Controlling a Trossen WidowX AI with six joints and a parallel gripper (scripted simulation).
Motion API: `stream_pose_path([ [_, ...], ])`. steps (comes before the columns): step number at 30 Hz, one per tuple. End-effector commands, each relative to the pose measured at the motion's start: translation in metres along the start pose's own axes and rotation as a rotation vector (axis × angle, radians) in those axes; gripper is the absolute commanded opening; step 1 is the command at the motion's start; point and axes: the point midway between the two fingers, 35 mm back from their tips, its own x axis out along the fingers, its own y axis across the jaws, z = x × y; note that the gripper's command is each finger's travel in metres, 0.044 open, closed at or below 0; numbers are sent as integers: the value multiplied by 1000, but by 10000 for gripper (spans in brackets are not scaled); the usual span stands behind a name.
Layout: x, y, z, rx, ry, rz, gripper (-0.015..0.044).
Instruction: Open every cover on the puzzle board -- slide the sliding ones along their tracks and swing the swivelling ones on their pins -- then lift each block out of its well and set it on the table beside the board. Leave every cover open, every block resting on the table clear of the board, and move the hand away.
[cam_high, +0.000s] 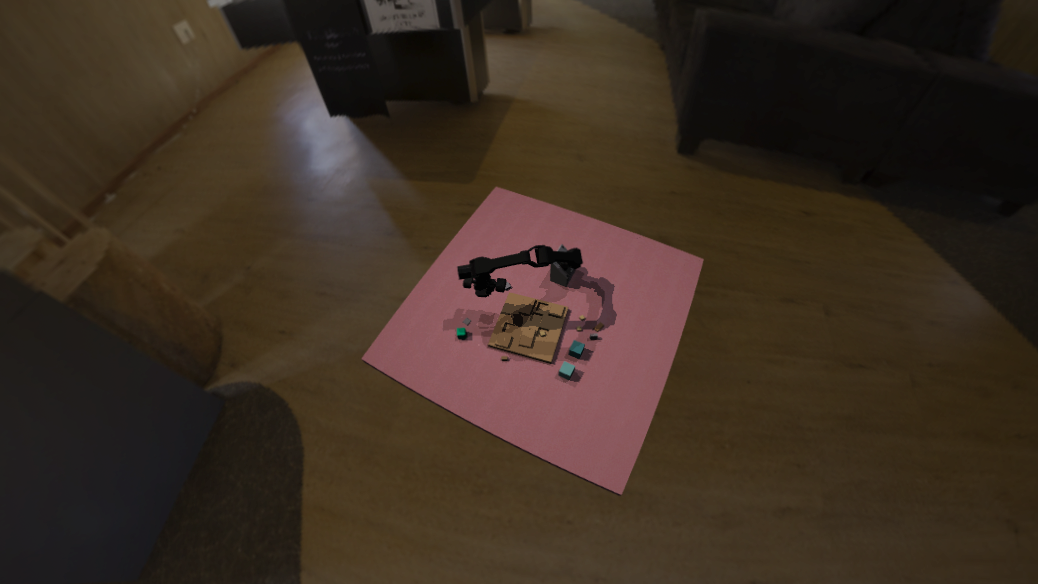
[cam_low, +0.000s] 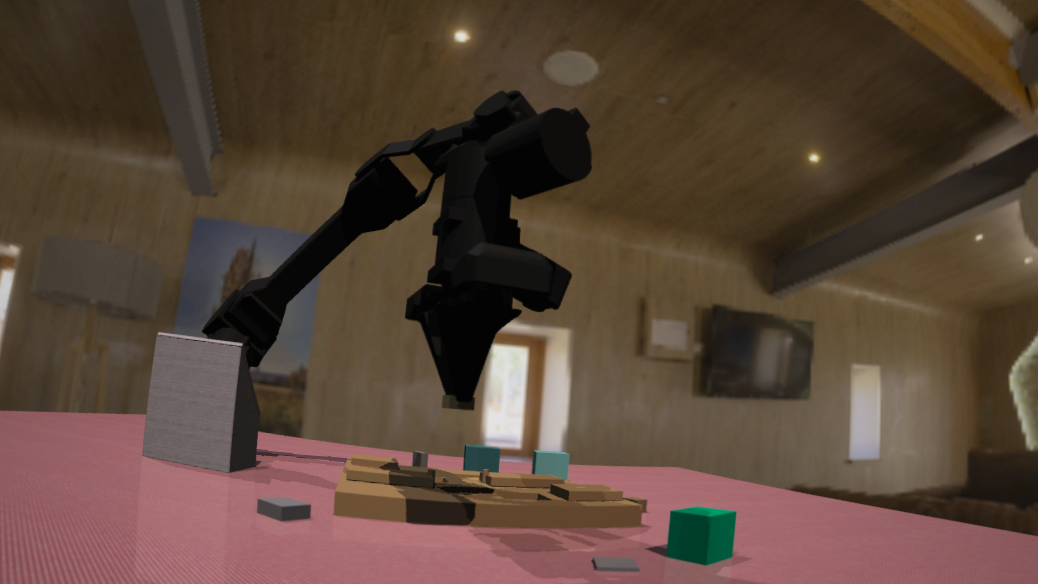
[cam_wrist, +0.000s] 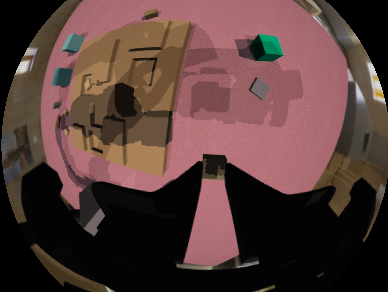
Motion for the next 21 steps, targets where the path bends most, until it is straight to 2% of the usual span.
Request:
stream_pose_path([
  [1, 3, -4, -7, -4, 6, 7, 80],
  [21, 33, -6, -5, -4, 5, 6, 80],
])
